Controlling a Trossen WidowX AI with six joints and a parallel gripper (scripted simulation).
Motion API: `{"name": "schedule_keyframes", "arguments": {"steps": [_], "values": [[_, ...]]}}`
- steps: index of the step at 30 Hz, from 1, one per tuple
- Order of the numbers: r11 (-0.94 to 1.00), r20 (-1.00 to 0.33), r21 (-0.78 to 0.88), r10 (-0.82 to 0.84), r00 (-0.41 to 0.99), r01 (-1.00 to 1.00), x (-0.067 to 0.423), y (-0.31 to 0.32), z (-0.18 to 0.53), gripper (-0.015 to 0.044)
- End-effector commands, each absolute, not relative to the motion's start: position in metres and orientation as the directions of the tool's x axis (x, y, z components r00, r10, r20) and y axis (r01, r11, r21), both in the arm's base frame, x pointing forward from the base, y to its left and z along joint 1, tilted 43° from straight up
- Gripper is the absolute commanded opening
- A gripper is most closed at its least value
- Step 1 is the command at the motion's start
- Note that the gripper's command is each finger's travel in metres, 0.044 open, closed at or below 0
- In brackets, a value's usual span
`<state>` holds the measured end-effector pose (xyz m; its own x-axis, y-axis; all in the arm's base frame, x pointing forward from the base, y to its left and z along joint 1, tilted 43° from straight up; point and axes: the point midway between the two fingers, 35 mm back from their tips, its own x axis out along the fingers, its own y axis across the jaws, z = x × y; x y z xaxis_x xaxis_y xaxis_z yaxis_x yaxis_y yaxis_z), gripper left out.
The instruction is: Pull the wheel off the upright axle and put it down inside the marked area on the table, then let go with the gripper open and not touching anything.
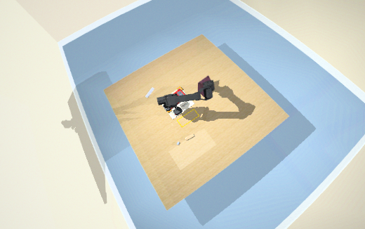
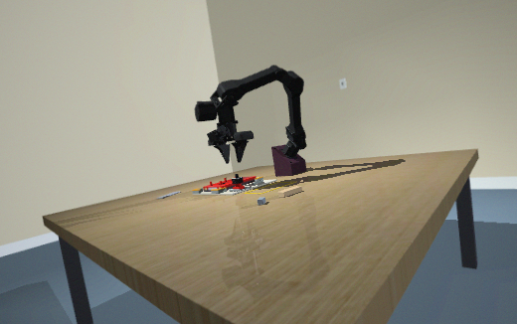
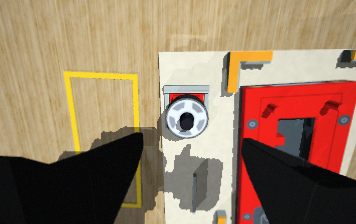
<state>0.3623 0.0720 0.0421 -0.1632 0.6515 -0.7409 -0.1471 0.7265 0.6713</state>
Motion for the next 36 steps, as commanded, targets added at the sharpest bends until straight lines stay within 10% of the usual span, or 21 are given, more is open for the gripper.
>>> {"name": "schedule_keyframes", "arguments": {"steps": [1, 13, 31, 36], "values": [[0.725, -0.738, 0.674, 0.654, -0.166, -0.144, 0.359, 0.085, 0.029, 0.03], [0.722, -0.736, 0.677, 0.656, -0.167, -0.144, 0.347, 0.116, -0.004, 0.03], [0.723, -0.738, 0.674, 0.652, -0.174, -0.15, 0.348, 0.114, 0.0, 0.0004], [0.723, -0.738, 0.674, 0.652, -0.174, -0.149, 0.348, 0.113, 0.001, 0.0]]}}
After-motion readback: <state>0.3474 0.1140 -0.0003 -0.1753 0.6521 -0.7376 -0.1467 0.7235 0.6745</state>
